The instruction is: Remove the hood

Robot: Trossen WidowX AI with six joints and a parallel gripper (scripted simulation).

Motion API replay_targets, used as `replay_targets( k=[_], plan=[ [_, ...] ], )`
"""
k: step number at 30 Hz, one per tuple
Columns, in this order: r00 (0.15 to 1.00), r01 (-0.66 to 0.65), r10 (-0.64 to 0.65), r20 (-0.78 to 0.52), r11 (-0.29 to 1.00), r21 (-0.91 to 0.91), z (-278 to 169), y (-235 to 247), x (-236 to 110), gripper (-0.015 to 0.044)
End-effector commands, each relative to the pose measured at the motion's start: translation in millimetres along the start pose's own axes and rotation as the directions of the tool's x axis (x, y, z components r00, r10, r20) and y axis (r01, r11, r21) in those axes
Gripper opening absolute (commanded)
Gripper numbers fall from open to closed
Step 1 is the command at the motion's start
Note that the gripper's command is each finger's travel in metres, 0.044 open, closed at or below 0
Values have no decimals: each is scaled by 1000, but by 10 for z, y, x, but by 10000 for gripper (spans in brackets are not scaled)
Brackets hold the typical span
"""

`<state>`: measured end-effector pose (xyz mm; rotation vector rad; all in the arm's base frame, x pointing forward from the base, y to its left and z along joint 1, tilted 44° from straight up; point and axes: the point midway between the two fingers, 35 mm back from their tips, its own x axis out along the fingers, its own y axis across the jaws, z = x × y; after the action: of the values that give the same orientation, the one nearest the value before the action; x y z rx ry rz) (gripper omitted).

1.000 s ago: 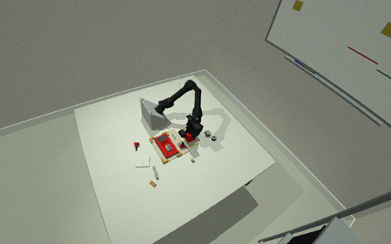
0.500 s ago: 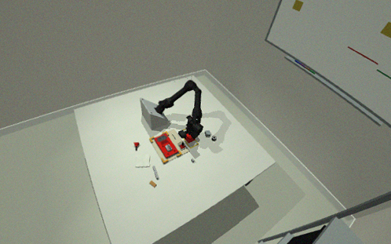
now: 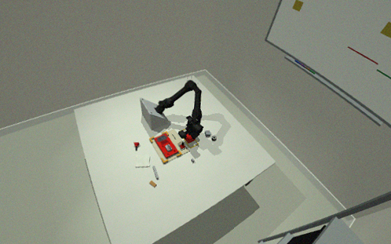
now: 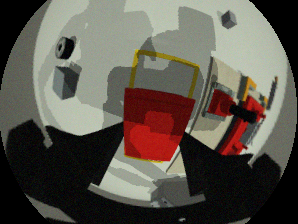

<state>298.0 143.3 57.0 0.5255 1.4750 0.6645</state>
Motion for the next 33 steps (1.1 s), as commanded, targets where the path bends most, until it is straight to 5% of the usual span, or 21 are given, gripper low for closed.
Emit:
replay_targets(
  k=[1, 9, 18, 33],
  plan=[
    [1000, 0, 0, 0, 1000, -1, 2, 2, -3, 236],
    [1000, 0, 0, 0, 1000, -1, 2, 2, -3, 440],
    [1000, -3, 3, 0, 1000, 0, 5, -12, -692, 440],
    [1000, -4, 4, 0, 1000, 0, 3, -11, -714, 440]
  ],
)
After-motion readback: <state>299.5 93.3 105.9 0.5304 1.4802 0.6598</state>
